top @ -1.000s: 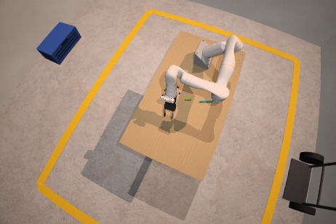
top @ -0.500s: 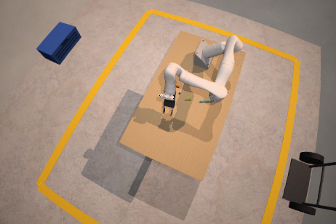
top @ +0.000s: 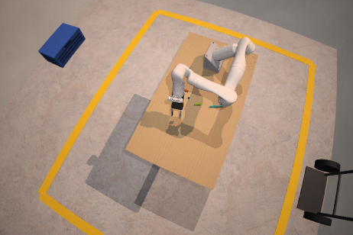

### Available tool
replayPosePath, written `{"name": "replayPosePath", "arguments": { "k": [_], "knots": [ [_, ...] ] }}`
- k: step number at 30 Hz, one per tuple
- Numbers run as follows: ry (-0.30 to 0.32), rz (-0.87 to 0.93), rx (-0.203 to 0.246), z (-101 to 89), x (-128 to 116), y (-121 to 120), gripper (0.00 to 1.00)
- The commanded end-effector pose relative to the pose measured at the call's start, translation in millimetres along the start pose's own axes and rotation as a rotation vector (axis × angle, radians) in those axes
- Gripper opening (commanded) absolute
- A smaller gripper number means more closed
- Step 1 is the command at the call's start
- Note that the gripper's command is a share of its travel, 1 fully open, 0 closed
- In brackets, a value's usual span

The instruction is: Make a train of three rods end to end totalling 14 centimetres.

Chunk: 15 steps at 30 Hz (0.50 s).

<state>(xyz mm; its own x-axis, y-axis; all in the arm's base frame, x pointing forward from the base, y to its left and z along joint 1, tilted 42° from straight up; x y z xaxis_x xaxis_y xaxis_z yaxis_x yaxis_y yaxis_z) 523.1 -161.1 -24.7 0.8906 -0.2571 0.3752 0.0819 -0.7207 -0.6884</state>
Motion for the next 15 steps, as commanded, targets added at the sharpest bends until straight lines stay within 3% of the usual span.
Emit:
{"name": "replayPosePath", "arguments": {
  "k": [1,15],
  "knots": [
    [-0.020,-0.031,-0.005,-4.7,-9,4,1.00],
    [-0.061,-0.094,-0.009,-11.8,-26,10,1.00]
  ]
}}
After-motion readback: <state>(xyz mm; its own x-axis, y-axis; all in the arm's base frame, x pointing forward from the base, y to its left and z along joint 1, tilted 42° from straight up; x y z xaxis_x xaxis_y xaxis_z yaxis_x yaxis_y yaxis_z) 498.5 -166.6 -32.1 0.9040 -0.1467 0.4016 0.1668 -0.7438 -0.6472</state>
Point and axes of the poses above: the point where the finger pads meet when closed, its own z axis out along the fingers, its own y axis across the jaws, x = y × z, the point moved 7 cm from there along -z, back along the fingers, and after that the axes turned 2 degrees about z, right-handed, at the moved point
